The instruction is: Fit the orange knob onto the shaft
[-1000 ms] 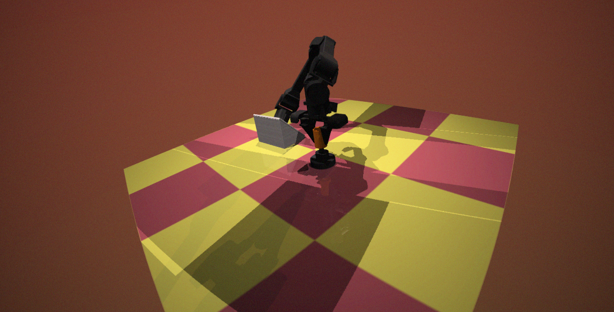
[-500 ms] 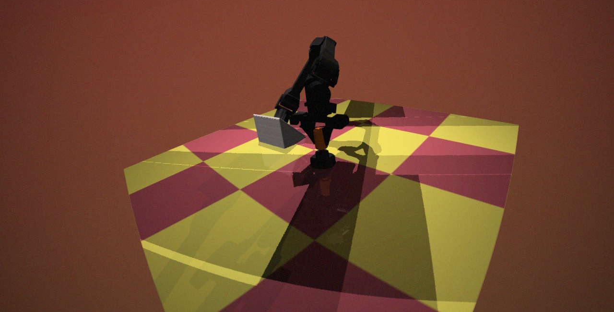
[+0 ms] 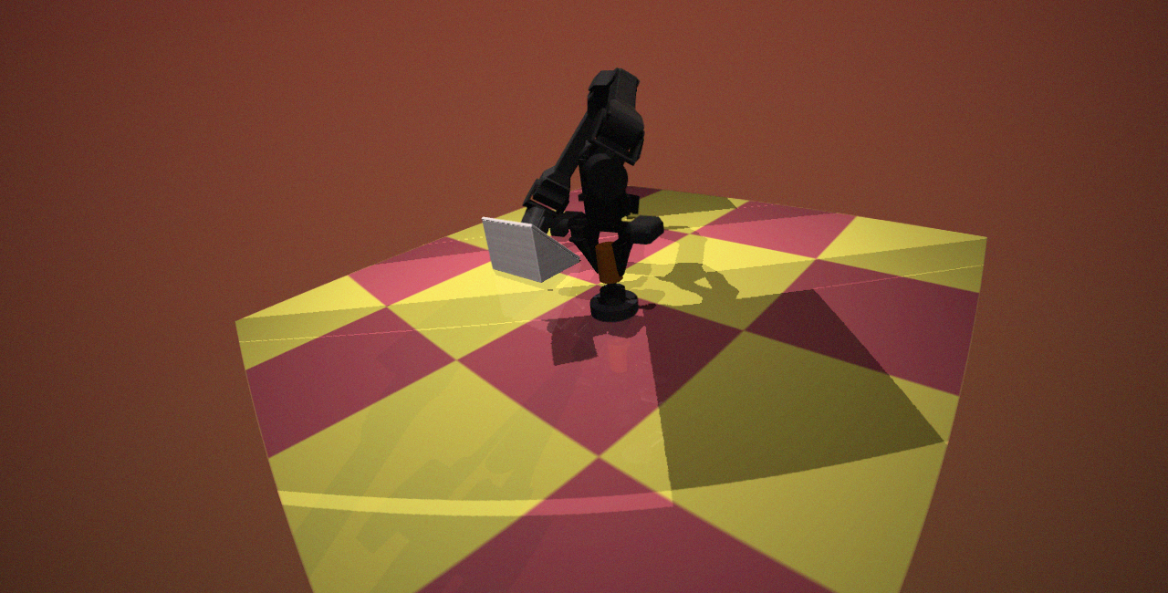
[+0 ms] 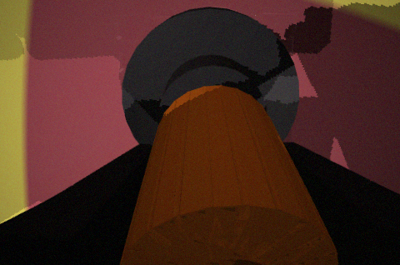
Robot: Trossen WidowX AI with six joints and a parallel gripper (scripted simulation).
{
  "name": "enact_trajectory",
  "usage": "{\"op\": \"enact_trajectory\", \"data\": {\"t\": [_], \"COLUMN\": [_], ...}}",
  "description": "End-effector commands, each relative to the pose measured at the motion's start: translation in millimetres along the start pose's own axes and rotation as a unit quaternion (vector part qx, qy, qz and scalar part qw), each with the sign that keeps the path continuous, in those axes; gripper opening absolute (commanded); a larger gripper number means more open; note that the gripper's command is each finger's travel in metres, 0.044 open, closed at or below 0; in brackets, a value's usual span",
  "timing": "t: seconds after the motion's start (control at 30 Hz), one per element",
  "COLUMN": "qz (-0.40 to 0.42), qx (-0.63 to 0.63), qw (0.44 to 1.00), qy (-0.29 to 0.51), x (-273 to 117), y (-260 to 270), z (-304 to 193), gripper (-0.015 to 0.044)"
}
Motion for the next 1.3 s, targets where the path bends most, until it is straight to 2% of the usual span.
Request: {"op": "enact_trajectory", "data": {"t": [0.0,0.17,1.27], "qz": [0.000,0.000,0.000], "qx": [-0.025,-0.101,-0.102], "qw": [1.000,0.995,0.995], "qy": [0.002,0.002,0.002], "x": [-2.9,-1.9,2.5], "y": [1.1,3.1,0.2], "z": [0.9,2.7,-0.2], "gripper": [0.0000,0.0000,0.0000]}}
Point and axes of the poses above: the point midway between the two fingers, 35 mm back from their tips, its own x axis out along the fingers, its own y axis across the jaws, z = x × y, the point moved 7 cm from there along -x, back along the fingers, and after that the axes turned 15 degrees about -x, right-handed, at the moved point
